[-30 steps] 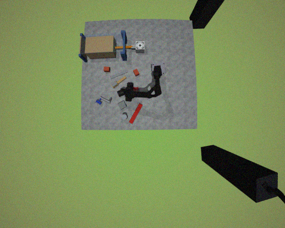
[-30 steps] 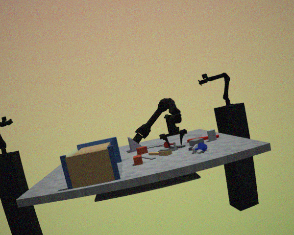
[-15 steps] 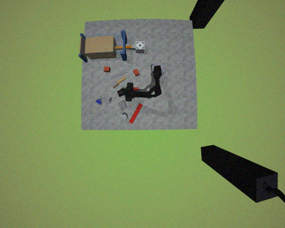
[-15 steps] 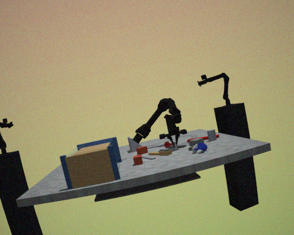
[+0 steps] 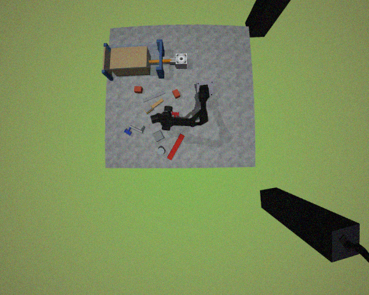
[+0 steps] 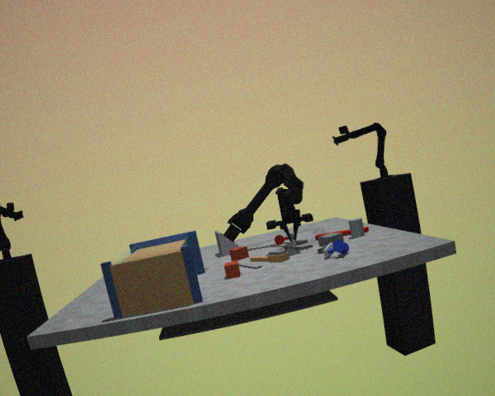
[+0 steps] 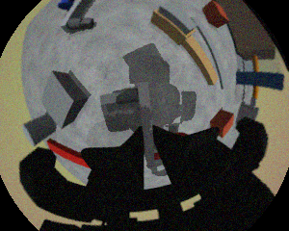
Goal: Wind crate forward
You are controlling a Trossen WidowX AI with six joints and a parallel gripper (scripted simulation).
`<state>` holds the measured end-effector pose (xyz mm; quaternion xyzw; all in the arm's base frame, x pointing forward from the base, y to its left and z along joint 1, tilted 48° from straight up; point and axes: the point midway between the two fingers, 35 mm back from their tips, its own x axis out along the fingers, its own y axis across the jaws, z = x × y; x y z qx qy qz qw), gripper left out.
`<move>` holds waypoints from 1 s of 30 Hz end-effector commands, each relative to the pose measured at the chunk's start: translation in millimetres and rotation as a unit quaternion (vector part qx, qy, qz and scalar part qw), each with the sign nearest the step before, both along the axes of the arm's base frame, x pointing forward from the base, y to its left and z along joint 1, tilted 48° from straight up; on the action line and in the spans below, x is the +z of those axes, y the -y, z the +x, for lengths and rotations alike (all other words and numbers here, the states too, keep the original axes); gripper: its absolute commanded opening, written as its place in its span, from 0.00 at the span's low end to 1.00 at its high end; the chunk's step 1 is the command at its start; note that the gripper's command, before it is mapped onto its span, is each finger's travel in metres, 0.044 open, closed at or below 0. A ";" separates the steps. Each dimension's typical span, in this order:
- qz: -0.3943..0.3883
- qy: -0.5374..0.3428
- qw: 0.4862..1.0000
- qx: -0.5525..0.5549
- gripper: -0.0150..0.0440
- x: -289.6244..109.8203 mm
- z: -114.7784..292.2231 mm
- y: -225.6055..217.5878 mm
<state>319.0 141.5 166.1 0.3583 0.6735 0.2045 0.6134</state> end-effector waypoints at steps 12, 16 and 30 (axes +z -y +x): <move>0.005 0.013 1.000 -0.021 0.25 70.5 -2.4 75.2; 0.005 0.013 1.000 -0.021 0.25 70.5 -2.4 75.2; 0.005 0.013 1.000 -0.021 0.25 70.5 -2.4 75.2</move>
